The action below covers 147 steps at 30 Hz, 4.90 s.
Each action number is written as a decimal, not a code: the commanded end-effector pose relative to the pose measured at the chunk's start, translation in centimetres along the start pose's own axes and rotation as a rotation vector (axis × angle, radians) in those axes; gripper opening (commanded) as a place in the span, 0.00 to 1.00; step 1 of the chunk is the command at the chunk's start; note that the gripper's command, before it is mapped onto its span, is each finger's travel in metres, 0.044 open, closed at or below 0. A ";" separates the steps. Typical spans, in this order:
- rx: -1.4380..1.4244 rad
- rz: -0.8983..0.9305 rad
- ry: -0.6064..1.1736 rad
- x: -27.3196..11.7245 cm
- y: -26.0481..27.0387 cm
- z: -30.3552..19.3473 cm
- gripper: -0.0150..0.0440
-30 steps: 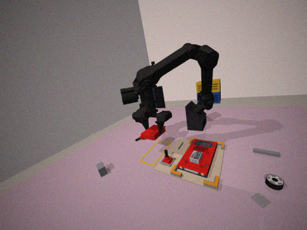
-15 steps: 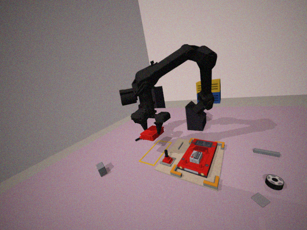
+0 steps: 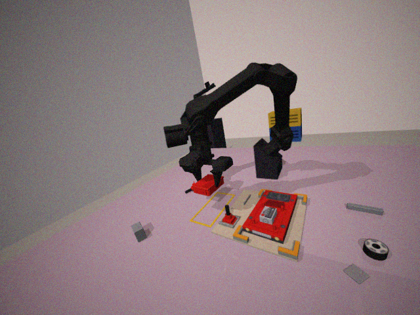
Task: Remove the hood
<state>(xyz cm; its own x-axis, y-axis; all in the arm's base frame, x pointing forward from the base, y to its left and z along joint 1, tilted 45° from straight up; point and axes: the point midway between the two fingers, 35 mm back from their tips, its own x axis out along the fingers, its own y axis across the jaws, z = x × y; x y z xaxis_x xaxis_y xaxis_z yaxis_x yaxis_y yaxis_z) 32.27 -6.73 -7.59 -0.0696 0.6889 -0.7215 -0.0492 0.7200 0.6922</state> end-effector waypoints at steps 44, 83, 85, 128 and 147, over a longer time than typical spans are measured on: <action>0.006 0.008 0.002 3.7 0.2 -0.2 0.25; 0.006 0.011 0.003 6.4 0.3 -0.4 0.25; 0.006 0.011 0.003 6.4 0.3 -0.4 0.25; 0.006 0.012 0.003 8.3 0.4 -0.4 0.25; 0.000 0.007 0.002 8.2 0.3 -0.3 0.88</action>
<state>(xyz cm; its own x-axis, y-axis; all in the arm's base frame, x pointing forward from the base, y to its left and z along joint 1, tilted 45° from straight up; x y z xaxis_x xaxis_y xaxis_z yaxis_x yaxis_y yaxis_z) 31.40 -0.88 -13.29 -0.0719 0.6938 -0.7165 -0.0479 0.7152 0.6973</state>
